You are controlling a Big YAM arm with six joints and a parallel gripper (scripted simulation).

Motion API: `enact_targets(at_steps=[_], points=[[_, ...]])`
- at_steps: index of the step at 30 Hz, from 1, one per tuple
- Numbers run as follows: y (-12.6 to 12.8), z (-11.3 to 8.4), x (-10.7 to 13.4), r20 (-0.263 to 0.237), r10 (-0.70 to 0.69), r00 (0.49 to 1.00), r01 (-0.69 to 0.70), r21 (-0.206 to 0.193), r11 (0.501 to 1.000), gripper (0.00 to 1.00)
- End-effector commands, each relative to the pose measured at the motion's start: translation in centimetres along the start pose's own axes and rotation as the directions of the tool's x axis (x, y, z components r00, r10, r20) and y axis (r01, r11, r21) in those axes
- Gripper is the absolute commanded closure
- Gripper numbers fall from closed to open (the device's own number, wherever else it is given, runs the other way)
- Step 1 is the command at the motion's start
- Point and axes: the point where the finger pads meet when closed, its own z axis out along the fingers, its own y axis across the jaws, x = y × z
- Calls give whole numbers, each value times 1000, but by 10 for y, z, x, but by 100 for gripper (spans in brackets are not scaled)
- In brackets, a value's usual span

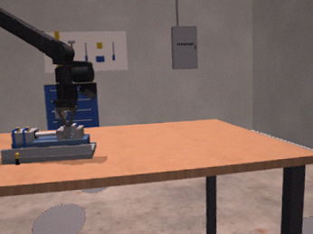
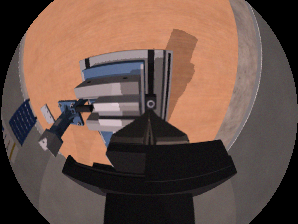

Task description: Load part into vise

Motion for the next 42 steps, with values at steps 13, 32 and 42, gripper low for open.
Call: enact_targets(at_steps=[13,32,42], points=[[6,3,-7,7,-6,1000,6,2,1000,100],[6,4,-7,6,-6,1000,6,2,1000,100],[6,4,-7,6,-6,1000,6,2,1000,100]])
